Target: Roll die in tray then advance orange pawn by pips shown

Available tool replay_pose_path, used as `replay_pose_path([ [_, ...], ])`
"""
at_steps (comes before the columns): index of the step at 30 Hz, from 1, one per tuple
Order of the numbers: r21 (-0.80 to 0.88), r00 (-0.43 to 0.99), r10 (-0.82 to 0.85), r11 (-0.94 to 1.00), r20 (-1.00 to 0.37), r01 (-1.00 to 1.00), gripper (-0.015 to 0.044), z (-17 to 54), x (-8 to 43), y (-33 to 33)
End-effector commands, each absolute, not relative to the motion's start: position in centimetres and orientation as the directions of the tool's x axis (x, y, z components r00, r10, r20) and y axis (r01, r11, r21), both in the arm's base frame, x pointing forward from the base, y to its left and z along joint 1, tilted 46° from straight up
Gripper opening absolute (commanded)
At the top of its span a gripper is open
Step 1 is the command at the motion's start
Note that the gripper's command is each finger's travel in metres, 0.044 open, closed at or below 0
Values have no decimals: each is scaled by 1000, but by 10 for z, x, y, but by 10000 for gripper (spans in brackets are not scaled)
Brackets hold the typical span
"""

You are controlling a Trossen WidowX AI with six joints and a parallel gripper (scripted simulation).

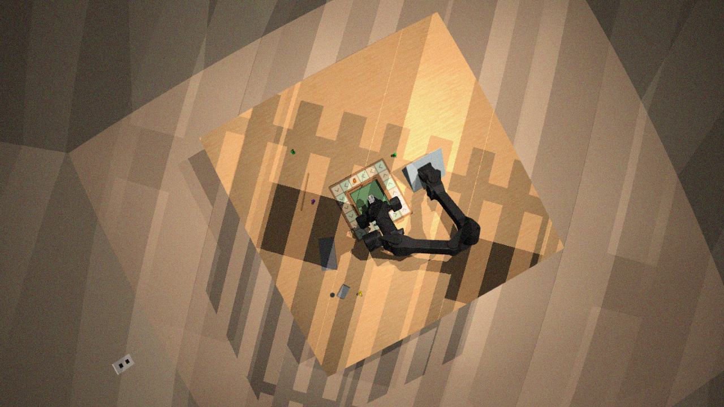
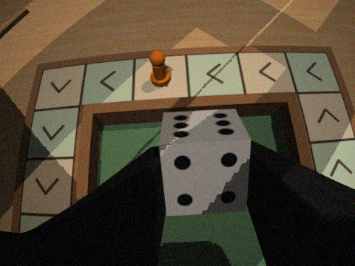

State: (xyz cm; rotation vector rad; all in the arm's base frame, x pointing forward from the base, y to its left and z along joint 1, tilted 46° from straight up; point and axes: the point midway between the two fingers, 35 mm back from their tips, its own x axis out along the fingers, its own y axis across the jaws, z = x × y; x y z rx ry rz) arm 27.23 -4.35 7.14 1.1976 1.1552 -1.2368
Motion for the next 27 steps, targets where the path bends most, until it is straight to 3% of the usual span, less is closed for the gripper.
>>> replay_pose_path([
  [1, 14, 13, -46, -22, -999, 1000, 157, 71, 272, -44],
  [12, 15, 13, -54, -25, -998, 1000, 440, 99, 271, -73],
  [14, -13, -12, 13, -11, -1000, 1000, 440, 92, 270, -71],
  [16, -59, -62, 205, 23, -977, 998, 440, 75, 266, -65],
  [21, -6, -3, 665, -2, -747, 1000, 440, 54, 270, -59],
  [27, 15, 28, 713, -25, -701, 1000, 440, 53, 272, -60],
])
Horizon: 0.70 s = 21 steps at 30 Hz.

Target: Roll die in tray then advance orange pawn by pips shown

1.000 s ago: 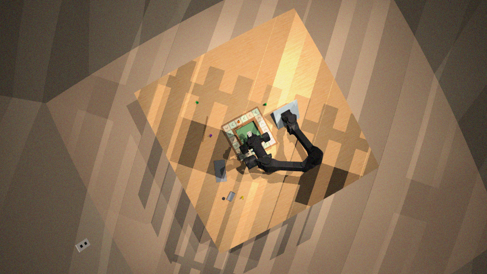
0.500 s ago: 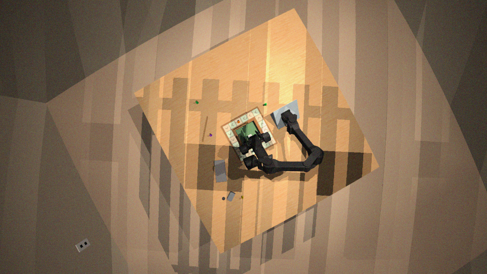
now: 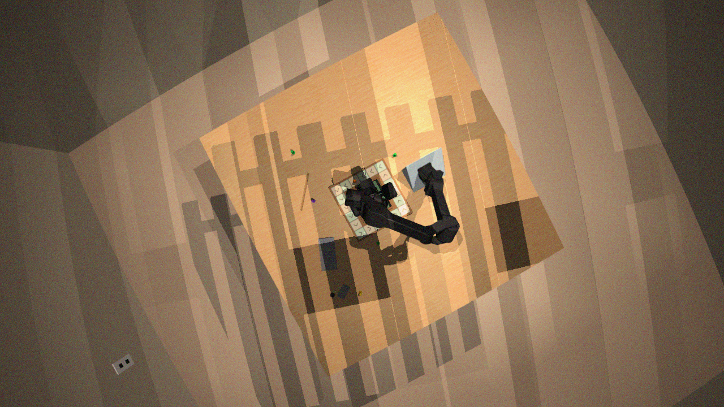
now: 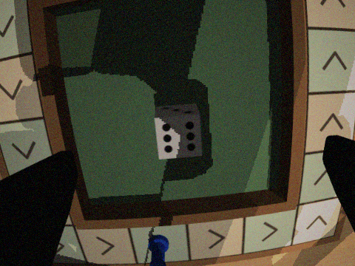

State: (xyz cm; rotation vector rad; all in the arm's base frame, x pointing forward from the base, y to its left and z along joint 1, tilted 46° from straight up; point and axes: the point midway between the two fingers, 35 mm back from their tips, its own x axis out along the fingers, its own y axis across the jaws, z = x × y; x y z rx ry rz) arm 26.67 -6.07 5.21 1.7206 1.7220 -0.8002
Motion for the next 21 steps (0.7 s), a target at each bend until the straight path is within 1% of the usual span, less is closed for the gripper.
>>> replay_pose_path([
  [1, -18, -9, 658, -7, -753, 1000, 440, 52, 267, -61],
  [2, -18, -9, 658, -7, -753, 1000, 440, 52, 267, -61],
  [4, 19, -7, 660, 32, -751, 999, 387, 49, 268, -63],
  [7, 180, -1, 670, 201, -743, 963, 309, 32, 276, -75],
  [11, 399, 9, 683, 415, -730, 817, 204, 7, 283, -91],
  [15, 577, 21, 697, 577, -717, 578, 200, -20, 289, -106],
  [18, 664, 29, 706, 650, -708, 369, 200, -40, 291, -116],
  [19, 675, 31, 708, 659, -706, 331, 200, -43, 291, -117],
  [21, 679, 31, 708, 662, -705, 318, 200, -44, 291, -118],
])
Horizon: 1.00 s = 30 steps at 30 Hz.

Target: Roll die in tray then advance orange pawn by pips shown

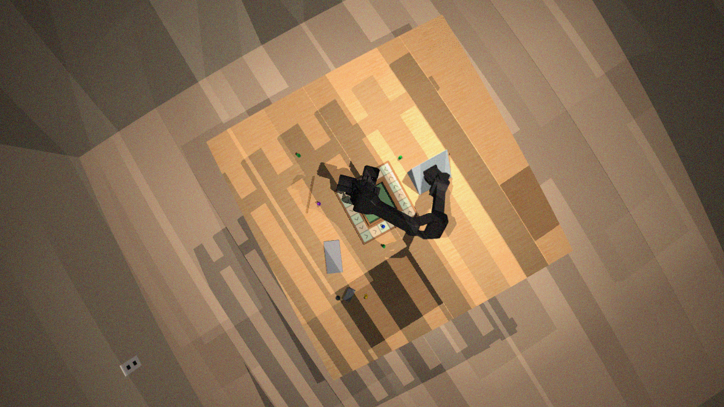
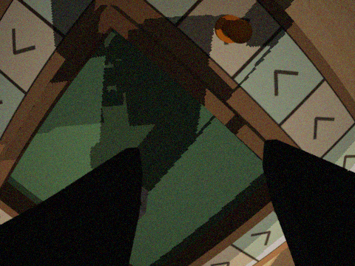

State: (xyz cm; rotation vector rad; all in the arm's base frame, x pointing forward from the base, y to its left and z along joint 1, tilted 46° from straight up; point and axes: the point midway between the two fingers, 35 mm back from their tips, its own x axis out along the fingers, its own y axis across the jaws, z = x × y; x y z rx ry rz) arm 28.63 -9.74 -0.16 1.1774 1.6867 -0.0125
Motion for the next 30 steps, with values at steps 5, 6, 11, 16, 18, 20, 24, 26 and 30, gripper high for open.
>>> replay_pose_path([
  [5, 679, 32, 708, 662, -706, 318, 200, -46, 295, -119],
  [6, 679, 32, 708, 662, -706, 318, 200, -46, 295, -119],
  [11, 679, 32, 708, 662, -706, 318, 200, -46, 295, -119],
  [16, 679, 32, 708, 662, -705, 318, 200, -46, 295, -118],
  [18, 679, 32, 708, 662, -705, 318, 200, -52, 296, -111],
  [20, 679, 32, 709, 662, -705, 318, 200, -55, 296, -108],
  [24, 679, 32, 709, 662, -705, 318, 200, -56, 296, -107],
  [26, 679, 32, 709, 662, -705, 318, 200, -58, 296, -105],
  [30, 679, 32, 709, 661, -705, 318, 200, -63, 297, -101],
])
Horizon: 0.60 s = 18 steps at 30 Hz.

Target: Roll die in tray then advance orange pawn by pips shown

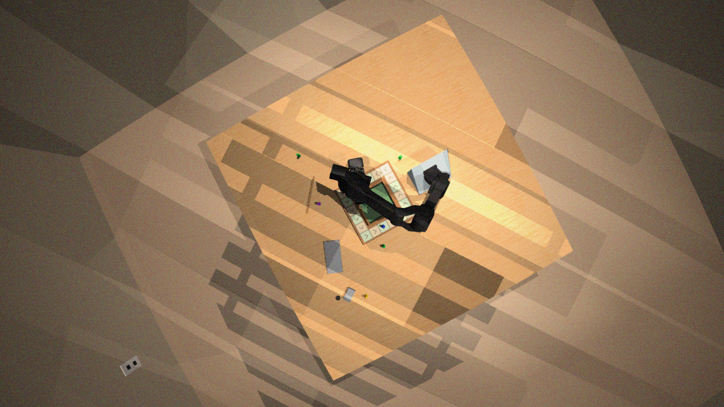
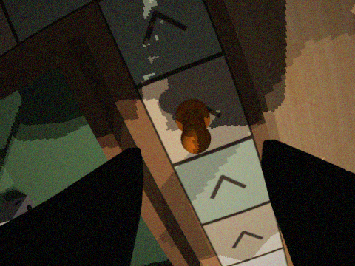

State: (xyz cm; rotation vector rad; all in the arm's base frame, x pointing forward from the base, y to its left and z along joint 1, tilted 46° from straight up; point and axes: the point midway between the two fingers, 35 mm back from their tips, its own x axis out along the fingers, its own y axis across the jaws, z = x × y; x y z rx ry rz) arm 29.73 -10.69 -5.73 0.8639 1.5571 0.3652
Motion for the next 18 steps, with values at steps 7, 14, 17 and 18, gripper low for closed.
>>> replay_pose_path([
  [7, 680, 32, 709, 661, -705, 318, 200, -71, 297, -92],
  [14, 680, 32, 709, 661, -704, 318, 200, -78, 297, -84],
  [17, 681, 32, 710, 660, -704, 318, 200, -81, 297, -81],
  [18, 681, 32, 710, 660, -704, 317, 200, -82, 297, -80],
])
